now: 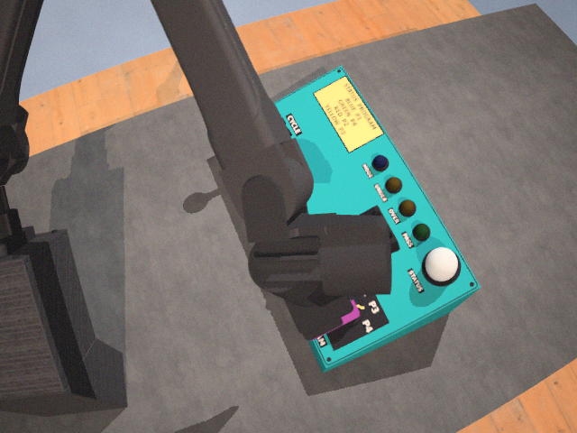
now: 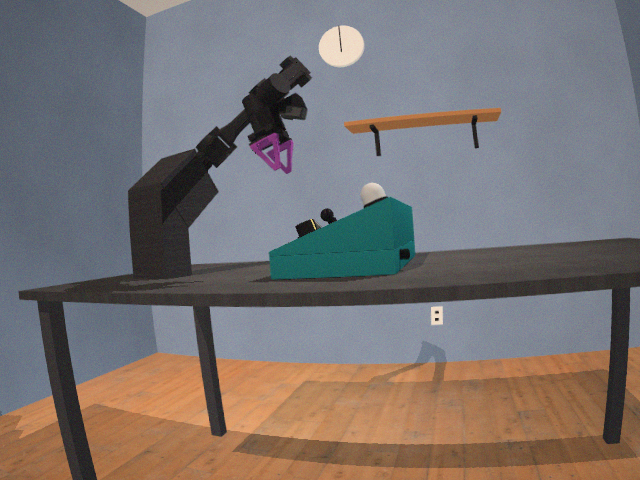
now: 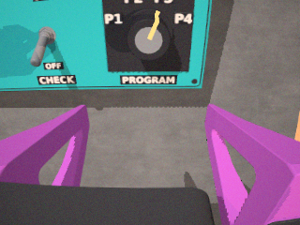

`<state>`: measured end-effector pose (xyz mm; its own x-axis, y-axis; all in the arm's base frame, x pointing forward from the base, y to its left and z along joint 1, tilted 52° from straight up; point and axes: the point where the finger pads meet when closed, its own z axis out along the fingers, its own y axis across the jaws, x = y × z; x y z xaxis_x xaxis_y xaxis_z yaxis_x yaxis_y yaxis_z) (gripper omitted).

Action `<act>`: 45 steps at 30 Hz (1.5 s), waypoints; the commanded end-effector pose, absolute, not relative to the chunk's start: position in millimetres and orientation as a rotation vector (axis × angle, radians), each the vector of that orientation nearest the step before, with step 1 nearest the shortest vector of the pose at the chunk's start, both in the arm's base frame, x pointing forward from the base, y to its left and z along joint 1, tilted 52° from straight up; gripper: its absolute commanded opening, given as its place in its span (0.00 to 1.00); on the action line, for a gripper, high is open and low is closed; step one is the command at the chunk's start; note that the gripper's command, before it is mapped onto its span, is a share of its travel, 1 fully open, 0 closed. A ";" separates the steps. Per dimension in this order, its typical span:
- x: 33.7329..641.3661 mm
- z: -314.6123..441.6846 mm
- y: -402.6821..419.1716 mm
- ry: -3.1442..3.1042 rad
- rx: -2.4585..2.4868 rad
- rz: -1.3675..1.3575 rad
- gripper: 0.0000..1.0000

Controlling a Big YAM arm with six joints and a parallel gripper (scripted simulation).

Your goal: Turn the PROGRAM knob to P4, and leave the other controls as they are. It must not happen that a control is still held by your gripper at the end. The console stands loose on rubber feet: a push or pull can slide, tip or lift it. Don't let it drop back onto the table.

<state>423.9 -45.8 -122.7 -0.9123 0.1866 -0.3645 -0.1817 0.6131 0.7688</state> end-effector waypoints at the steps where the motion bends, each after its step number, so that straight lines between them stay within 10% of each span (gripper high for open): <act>1: 433.7 -122.6 -60.7 2.414 0.001 1.194 0.70; 5: 433.7 -122.6 -60.7 2.414 0.001 1.194 0.70; 6: 433.9 -122.6 -60.8 2.414 0.000 1.194 1.00; 45: 509.3 -89.3 -64.7 2.430 0.006 1.220 1.00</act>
